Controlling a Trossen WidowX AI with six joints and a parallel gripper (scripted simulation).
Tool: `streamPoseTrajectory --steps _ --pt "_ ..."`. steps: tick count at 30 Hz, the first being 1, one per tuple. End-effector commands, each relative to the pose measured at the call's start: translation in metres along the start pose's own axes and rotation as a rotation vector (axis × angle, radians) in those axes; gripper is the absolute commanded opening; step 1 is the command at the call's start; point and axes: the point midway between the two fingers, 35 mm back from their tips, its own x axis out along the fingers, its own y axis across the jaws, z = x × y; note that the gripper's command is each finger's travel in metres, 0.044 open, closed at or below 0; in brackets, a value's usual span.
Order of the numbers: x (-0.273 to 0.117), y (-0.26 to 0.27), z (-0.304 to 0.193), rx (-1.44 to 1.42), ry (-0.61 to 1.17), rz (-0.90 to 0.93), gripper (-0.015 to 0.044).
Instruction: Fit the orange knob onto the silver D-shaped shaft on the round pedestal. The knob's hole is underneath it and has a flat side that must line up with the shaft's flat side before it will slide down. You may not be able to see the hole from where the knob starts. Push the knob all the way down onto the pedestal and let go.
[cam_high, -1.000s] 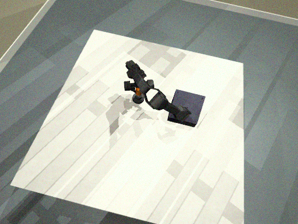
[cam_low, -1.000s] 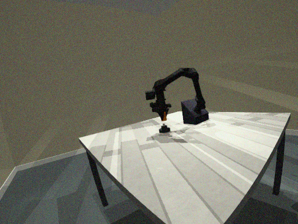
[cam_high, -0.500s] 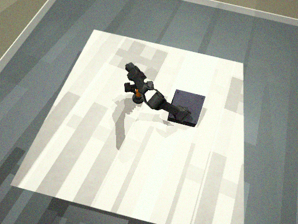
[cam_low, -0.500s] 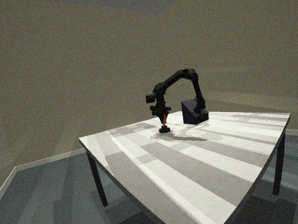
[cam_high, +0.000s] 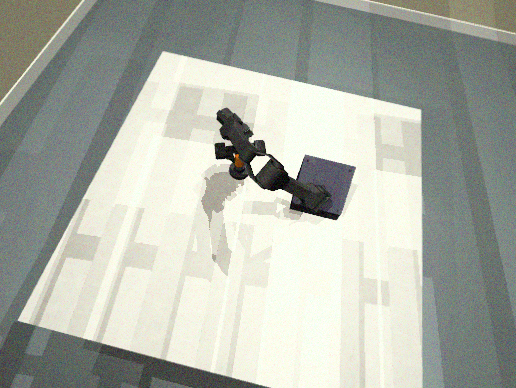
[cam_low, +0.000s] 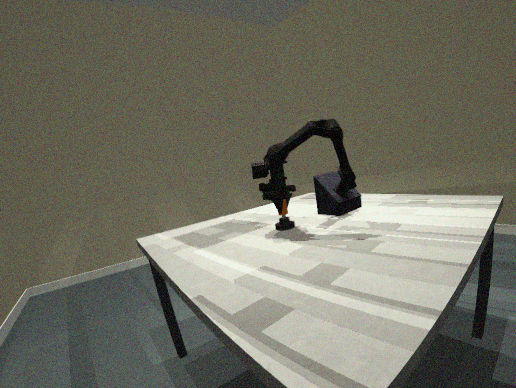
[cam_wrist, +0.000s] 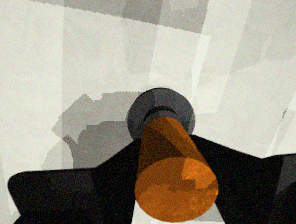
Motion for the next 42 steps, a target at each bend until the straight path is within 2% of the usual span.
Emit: streamPoseTrajectory --steps 1,15,22,42 --pt "0.0003 0.0012 0.0000 0.001 -0.001 0.006 0.0000" --pt "-0.0044 -0.0010 -0.0015 -0.009 -0.001 0.005 0.0000" --pt "-0.0047 -0.0035 -0.0018 -0.208 -0.001 0.005 0.0000" --pt "-0.0016 0.0010 0.0000 -0.209 -0.001 0.006 0.0000"
